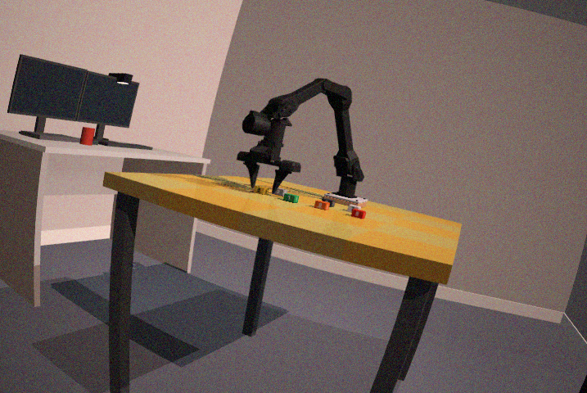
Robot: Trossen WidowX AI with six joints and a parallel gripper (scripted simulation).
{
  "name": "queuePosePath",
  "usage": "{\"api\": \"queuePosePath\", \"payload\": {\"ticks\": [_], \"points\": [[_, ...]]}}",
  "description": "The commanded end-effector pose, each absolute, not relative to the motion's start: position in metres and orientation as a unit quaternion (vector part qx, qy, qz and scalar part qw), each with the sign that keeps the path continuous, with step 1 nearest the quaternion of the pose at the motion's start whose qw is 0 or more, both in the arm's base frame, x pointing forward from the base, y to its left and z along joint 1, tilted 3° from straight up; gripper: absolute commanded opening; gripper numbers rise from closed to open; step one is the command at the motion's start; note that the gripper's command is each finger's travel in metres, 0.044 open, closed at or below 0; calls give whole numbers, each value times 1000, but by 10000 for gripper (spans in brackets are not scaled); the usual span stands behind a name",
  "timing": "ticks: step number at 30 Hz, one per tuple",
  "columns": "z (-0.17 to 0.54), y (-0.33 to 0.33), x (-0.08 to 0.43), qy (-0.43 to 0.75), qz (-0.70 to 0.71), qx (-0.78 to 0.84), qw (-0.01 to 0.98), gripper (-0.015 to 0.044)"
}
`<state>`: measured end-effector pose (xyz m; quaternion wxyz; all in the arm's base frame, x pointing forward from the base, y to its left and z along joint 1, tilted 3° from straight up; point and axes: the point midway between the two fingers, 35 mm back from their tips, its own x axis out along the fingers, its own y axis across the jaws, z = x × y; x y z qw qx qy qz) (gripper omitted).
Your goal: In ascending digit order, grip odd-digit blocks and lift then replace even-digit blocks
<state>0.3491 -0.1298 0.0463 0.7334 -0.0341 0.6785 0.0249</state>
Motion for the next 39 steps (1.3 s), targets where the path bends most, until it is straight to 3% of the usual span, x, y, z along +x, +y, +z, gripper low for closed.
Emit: {"api": "queuePosePath", "payload": {"ticks": [1, 39], "points": [[46, -129, 350, 677, 27, -35, 734, 138], [47, -129, 350, 677, 27, -35, 734, 120]]}}
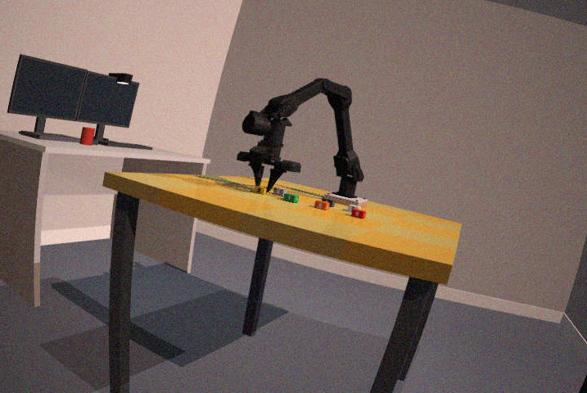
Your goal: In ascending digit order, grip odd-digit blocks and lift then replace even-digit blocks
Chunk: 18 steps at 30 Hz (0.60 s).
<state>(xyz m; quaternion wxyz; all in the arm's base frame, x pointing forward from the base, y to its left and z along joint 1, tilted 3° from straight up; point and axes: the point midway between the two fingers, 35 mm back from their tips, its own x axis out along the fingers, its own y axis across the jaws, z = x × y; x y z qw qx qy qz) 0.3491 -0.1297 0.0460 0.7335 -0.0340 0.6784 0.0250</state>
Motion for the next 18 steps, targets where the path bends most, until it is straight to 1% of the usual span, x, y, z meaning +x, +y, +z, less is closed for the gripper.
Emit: {"api": "queuePosePath", "payload": {"ticks": [1, 18], "points": [[48, -129, 349, 677, 27, -35, 734, 120], [61, -129, 348, 677, 26, -35, 734, 120]]}}
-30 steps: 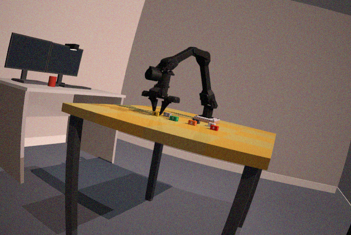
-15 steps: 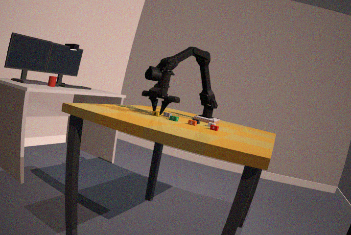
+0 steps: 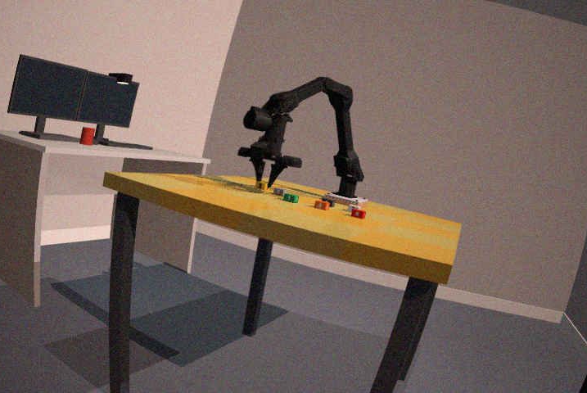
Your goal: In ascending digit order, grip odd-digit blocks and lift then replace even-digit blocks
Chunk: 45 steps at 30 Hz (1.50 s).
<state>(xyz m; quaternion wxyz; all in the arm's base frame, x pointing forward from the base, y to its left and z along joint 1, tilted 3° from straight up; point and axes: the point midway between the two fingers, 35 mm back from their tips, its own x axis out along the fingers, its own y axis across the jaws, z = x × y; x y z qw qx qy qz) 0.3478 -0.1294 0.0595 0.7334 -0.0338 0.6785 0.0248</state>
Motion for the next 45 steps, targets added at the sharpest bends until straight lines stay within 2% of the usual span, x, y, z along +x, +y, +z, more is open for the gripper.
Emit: {"api": "queuePosePath", "payload": {"ticks": [1, 24, 35, 45], "points": [[61, -129, 348, 677, 26, -35, 734, 120], [46, -129, 350, 677, 27, -35, 734, 120], [46, -129, 350, 677, 27, -35, 734, 400], [82, -129, 347, 677, 26, -35, 734, 400]]}}
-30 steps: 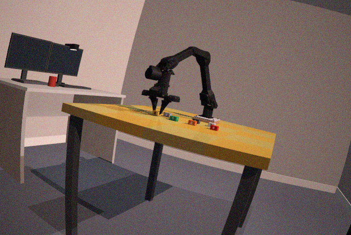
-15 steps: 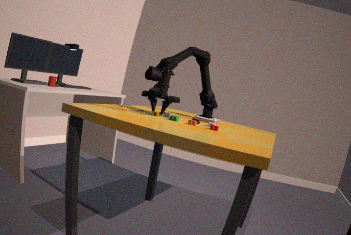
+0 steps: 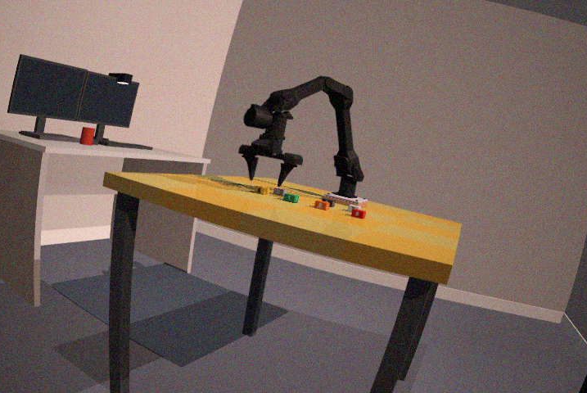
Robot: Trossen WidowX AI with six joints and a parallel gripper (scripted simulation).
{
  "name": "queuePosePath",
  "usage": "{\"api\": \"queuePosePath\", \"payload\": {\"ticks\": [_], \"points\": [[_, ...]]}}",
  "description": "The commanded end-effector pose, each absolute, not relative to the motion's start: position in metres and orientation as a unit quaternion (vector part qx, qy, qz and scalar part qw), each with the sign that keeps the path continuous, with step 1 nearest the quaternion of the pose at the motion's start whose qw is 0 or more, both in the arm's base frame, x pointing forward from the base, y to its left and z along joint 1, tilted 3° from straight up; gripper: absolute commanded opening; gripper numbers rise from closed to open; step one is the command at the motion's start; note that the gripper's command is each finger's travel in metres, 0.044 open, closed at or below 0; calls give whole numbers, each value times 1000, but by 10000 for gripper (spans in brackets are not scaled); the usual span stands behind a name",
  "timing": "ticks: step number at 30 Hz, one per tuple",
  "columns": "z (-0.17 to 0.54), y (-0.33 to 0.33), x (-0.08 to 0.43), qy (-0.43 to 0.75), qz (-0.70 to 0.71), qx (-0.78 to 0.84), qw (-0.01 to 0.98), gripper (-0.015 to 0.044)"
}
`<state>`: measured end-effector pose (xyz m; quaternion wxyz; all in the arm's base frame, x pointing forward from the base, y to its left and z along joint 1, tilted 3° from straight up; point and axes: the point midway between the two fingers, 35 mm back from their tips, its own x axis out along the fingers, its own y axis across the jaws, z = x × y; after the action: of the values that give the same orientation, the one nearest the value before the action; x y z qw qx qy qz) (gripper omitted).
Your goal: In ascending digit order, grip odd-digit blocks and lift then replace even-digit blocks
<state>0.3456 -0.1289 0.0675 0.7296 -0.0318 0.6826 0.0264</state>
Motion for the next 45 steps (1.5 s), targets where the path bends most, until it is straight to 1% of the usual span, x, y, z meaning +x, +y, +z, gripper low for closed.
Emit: {"api": "queuePosePath", "payload": {"ticks": [1, 2, 4, 9, 12, 13, 24, 26, 30, 37, 42, 45], "points": [[82, -129, 347, 677, 26, -35, 734, 400], [82, -129, 347, 677, 26, -35, 734, 400], [91, -130, 347, 677, 26, -35, 734, 348], [154, -129, 342, 677, 26, -35, 734, 216], [163, -129, 340, 677, 26, -35, 734, 138], [163, -129, 340, 677, 26, -35, 734, 120], [163, -126, 340, 677, 27, -35, 734, 120], [164, -103, 340, 678, 27, -34, 734, 120], [165, -35, 330, 679, 30, -31, 733, 120], [162, 65, 283, 680, 33, -27, 732, 120], [156, 115, 234, 681, 36, -25, 731, 120], [153, 127, 218, 681, 36, -24, 731, 120]]}}
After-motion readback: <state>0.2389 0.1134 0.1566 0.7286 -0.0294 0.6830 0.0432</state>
